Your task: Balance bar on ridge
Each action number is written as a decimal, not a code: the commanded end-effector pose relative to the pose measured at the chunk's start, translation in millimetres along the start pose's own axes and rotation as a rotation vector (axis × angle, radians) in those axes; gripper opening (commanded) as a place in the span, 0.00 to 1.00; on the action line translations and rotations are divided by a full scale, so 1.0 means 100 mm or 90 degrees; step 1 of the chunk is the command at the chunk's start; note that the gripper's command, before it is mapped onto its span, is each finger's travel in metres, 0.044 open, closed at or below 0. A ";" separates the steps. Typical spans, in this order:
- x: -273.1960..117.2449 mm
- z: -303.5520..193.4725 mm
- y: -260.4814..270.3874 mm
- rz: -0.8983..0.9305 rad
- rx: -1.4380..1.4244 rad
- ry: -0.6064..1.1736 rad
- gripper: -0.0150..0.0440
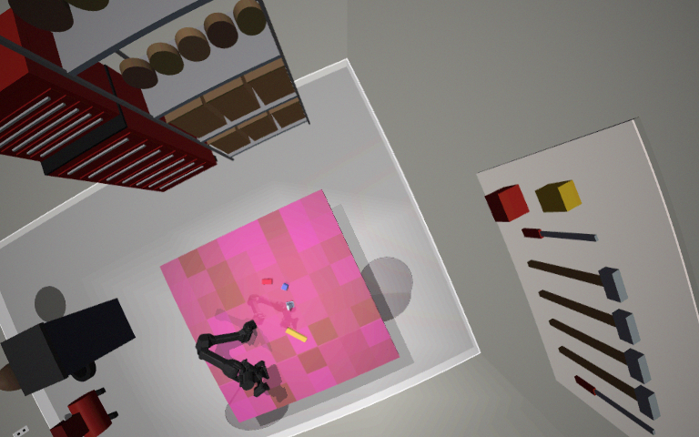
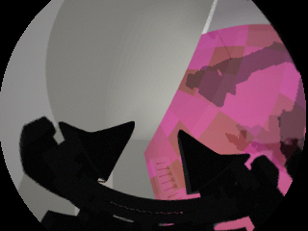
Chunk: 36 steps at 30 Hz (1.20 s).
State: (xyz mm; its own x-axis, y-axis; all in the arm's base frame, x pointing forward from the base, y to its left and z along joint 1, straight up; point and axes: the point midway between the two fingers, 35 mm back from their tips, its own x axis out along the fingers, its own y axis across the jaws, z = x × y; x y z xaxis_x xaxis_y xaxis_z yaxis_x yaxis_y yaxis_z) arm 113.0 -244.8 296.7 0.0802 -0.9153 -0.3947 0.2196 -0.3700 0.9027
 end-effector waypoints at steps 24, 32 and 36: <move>0.28 -1.05 -0.70 -0.220 -0.595 0.303 0.79; 0.26 -1.30 -0.96 -0.265 -0.753 0.424 0.79; 0.24 -1.41 -1.10 -0.283 -0.823 0.485 0.79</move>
State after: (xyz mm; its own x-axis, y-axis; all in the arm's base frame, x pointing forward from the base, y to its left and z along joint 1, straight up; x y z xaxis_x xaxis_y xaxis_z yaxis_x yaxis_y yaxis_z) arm 222.5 -210.6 172.5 0.1622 -0.3838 -0.9090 0.9860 0.0984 0.1344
